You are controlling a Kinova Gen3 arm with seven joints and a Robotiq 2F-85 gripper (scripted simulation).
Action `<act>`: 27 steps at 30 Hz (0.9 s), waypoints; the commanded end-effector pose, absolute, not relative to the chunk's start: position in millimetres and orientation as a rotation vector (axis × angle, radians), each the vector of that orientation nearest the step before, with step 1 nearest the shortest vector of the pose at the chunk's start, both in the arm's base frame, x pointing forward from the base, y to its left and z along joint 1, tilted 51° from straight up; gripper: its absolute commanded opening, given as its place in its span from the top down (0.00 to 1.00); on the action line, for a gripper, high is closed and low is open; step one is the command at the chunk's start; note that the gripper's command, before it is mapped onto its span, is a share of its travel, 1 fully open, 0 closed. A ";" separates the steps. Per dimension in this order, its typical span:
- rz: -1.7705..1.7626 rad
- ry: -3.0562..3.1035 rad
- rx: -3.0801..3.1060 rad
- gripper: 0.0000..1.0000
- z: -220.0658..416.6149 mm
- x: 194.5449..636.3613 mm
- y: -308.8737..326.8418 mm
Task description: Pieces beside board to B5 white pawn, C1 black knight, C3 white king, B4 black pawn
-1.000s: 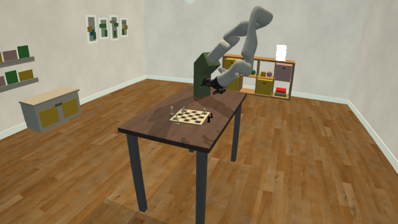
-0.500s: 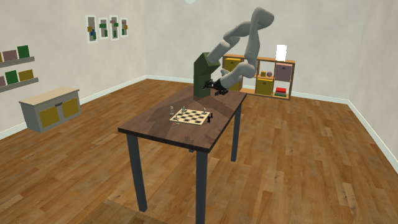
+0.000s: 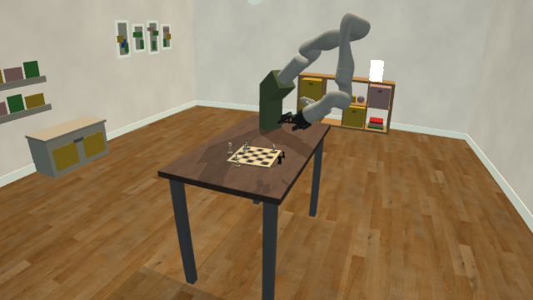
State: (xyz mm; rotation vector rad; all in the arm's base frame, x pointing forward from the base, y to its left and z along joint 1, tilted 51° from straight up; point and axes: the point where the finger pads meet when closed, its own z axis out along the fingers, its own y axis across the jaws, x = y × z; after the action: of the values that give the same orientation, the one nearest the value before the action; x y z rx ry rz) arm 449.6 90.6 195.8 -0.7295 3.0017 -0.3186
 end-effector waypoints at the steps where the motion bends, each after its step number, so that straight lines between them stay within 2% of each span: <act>1: -0.333 3.001 -0.749 0.00 194.0 446.4 95.0; 7: -0.333 3.001 -0.749 0.00 194.0 446.4 95.0; 16: -0.477 2.829 -1.083 0.00 195.2 443.4 147.1; 27: -0.476 2.827 -1.081 0.00 196.8 443.7 147.2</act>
State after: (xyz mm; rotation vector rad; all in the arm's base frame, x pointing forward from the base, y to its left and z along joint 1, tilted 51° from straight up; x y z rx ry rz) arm 445.4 148.0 198.2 -1.0798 2.8245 -0.4628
